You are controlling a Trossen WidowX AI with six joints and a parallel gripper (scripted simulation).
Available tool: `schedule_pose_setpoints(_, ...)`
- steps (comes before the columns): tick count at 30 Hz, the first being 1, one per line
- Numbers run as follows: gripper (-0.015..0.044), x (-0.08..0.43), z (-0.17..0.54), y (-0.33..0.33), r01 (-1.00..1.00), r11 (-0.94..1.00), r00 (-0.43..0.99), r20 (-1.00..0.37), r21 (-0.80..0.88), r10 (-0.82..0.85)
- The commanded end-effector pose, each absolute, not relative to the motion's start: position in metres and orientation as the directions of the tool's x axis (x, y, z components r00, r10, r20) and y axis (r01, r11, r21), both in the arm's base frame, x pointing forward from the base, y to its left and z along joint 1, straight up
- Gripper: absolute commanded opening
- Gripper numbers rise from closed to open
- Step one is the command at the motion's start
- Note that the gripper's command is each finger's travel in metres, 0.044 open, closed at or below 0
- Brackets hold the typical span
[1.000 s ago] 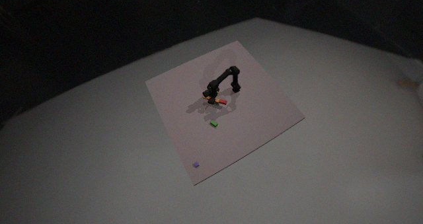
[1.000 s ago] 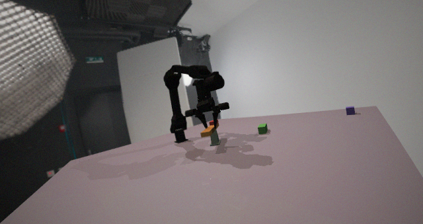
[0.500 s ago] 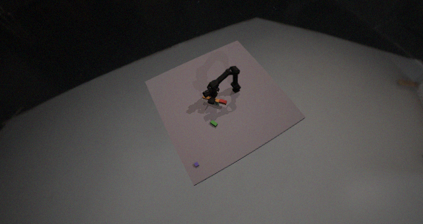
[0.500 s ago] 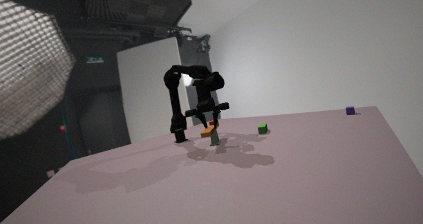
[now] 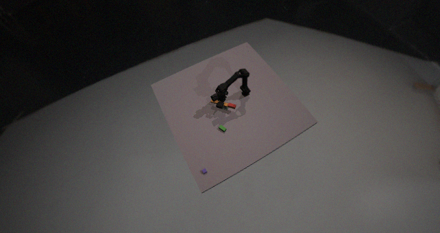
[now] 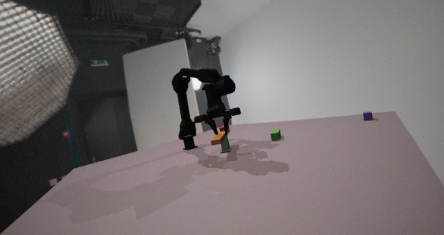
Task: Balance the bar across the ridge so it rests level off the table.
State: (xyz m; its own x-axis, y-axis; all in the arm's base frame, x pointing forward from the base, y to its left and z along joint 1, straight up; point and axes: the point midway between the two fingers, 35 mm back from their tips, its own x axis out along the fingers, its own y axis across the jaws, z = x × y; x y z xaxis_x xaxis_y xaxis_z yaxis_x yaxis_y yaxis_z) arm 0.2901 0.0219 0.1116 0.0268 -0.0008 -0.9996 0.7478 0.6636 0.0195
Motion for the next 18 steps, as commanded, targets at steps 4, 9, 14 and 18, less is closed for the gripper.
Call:
schedule_pose_setpoints(4,0.0,0.2901,0.1097,0.0223,0.749,0.662,0.025,-1.0,0.02,0.002)
schedule_pose_setpoints(9,0.0,0.2901,0.1113,0.0222,0.749,0.662,0.025,-1.0,0.02,0.002)
schedule_pose_setpoints(14,0.0,0.2902,0.1112,0.0221,0.749,0.662,0.025,-1.0,0.02,0.002)
schedule_pose_setpoints(18,0.0,0.2902,0.1112,0.0221,0.749,0.662,0.025,-1.0,0.02,0.002)
